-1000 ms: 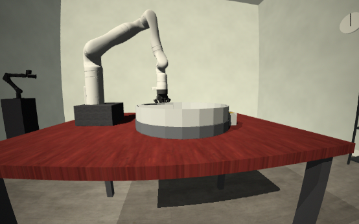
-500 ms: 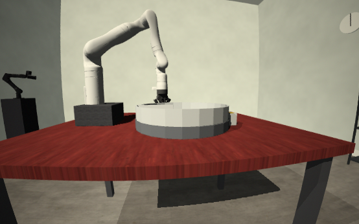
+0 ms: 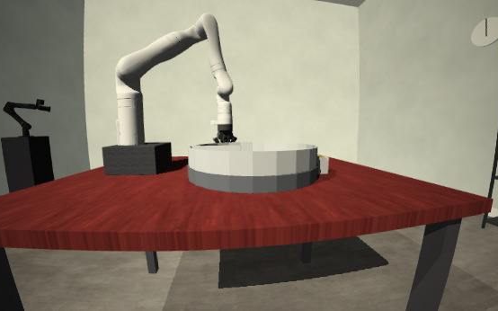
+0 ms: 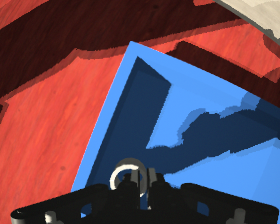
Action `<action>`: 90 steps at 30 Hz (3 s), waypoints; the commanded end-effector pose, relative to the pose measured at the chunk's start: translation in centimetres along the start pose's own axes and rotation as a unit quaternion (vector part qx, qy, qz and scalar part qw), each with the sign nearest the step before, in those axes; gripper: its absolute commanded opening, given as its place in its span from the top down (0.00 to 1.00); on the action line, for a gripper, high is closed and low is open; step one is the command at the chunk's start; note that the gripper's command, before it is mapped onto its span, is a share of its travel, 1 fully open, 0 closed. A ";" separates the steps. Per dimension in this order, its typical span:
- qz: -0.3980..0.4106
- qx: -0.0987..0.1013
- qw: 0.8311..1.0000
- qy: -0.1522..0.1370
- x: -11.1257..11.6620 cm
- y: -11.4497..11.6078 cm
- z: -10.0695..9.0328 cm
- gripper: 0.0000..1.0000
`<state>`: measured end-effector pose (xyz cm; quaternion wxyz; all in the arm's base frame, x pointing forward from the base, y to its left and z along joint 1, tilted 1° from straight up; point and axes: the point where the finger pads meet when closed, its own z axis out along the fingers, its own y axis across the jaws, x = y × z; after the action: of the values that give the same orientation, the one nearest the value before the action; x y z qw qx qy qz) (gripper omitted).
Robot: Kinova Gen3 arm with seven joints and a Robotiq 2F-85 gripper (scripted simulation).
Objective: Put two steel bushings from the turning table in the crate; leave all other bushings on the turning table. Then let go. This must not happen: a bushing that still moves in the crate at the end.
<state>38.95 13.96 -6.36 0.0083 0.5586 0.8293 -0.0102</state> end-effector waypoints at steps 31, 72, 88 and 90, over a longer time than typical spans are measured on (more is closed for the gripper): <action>0.001 -0.001 1.000 0.000 0.0 0.1 -0.1 0.84; 0.001 -0.001 1.000 0.000 0.0 0.1 -0.1 0.84; 0.001 -0.001 1.000 0.000 0.0 0.1 -0.1 0.84; 0.001 -0.001 1.000 0.000 0.0 0.1 -0.1 0.84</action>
<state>38.97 13.92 -6.36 0.0082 0.5591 0.8290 -0.0102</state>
